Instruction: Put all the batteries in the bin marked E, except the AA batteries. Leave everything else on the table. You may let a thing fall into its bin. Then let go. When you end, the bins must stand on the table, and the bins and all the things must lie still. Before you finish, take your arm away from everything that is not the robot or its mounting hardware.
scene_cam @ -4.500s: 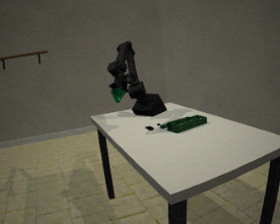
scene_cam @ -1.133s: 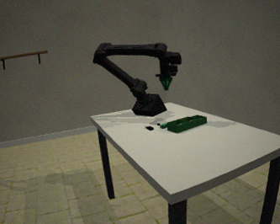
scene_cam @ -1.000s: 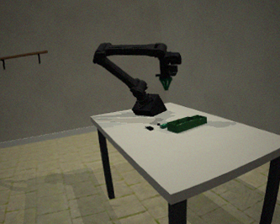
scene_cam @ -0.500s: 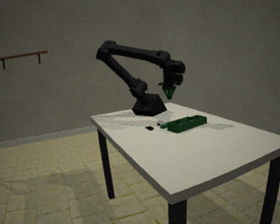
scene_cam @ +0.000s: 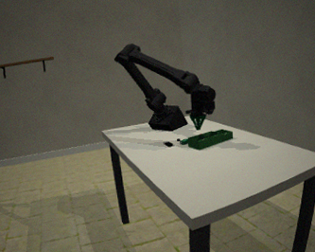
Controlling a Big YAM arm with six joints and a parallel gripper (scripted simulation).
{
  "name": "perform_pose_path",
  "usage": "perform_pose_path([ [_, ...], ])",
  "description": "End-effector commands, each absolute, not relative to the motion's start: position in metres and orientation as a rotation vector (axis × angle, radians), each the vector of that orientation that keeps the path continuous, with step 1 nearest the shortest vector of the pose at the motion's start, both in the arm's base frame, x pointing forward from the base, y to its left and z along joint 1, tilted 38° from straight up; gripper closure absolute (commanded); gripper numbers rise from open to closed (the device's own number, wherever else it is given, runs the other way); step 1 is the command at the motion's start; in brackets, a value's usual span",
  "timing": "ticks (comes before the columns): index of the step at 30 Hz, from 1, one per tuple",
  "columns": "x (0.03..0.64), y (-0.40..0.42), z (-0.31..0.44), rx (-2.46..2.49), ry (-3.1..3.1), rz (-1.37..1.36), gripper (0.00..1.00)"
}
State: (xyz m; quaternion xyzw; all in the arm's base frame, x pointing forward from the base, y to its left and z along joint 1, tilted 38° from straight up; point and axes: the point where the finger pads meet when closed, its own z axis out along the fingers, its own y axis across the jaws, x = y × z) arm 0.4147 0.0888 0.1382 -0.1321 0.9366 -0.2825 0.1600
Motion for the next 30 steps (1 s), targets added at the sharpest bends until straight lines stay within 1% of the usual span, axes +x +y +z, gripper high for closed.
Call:
perform_pose_path([
  [1,0.447,0.093,0.152,-0.411,2.64,-0.781,0.91],
  [7,0.44,0.102,0.166,-0.434,2.617,-0.768,0.91],
  [9,0.441,0.103,0.151,-0.455,2.64,-0.787,0.91],
  [13,0.437,0.102,0.147,-0.46,2.644,-0.79,0.91],
  [30,0.426,0.098,0.143,-0.448,2.643,-0.786,0.91],
])
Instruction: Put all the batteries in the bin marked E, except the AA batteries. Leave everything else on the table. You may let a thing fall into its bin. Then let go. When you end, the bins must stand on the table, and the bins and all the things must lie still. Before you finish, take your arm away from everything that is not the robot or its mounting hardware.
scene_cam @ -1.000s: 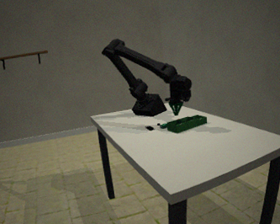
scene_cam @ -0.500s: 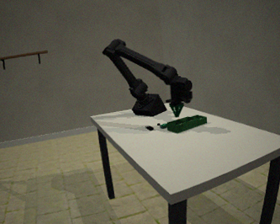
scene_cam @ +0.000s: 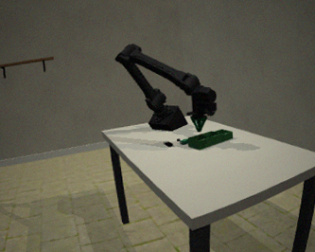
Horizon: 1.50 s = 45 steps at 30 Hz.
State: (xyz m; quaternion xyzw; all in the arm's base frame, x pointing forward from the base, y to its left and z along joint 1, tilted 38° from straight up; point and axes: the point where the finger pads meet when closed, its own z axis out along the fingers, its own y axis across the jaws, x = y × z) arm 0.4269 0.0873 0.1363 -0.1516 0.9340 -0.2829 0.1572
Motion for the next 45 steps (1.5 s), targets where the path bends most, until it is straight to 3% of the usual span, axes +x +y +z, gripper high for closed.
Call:
perform_pose_path([
  [1,0.426,0.098,0.143,-0.447,2.642,-0.785,0.91],
  [45,0.449,0.055,0.094,-0.422,2.657,-0.8,0.91],
])
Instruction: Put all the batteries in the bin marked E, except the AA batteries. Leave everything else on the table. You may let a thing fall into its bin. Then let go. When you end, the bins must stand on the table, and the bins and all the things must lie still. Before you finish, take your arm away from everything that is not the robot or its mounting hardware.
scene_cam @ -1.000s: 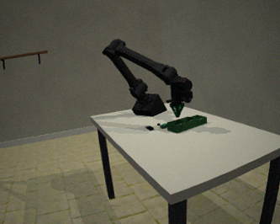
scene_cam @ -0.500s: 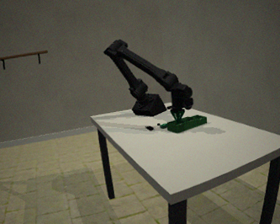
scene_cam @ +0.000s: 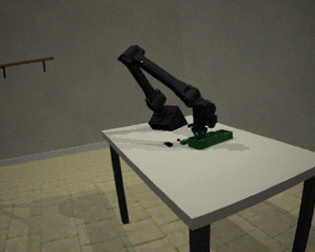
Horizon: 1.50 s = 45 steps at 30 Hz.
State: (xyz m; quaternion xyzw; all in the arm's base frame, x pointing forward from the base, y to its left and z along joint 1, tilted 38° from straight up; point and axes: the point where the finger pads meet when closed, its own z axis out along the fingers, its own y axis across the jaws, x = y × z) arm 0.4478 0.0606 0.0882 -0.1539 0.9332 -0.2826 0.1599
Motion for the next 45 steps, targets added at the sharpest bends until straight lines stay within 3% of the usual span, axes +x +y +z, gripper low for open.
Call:
perform_pose_path([
  [1,0.4493,0.0546,0.0933,-0.422,2.656,-0.8,0.91],
  [45,0.447,0.0513,0.0924,-0.421,2.656,-0.8,0.91],
])
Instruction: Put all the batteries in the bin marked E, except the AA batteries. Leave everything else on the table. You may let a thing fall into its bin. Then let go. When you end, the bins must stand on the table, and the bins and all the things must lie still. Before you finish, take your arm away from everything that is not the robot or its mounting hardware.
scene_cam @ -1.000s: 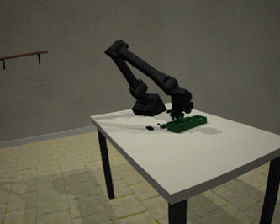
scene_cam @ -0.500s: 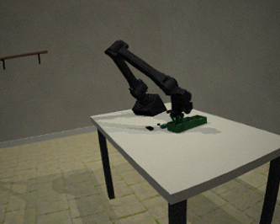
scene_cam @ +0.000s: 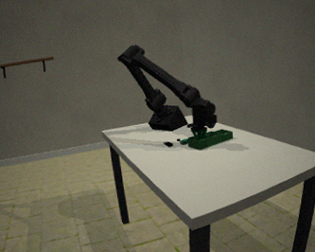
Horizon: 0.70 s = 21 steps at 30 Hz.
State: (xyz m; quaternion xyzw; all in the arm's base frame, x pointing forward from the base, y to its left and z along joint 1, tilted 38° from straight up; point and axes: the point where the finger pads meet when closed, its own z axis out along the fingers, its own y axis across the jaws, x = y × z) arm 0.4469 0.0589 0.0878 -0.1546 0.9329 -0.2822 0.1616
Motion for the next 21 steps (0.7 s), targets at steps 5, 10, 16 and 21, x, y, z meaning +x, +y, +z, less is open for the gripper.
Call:
perform_pose_path([
  [5,0.4472,0.0513,0.0924,-0.42,2.655,-0.799,0.91],
  [10,0.4469,0.0511,0.0919,-0.42,2.655,-0.799,0.91],
  [16,0.4466,0.0509,0.092,-0.42,2.655,-0.799,0.91],
  [21,0.4457,0.0506,0.0895,-0.424,2.662,-0.803,0.91],
])
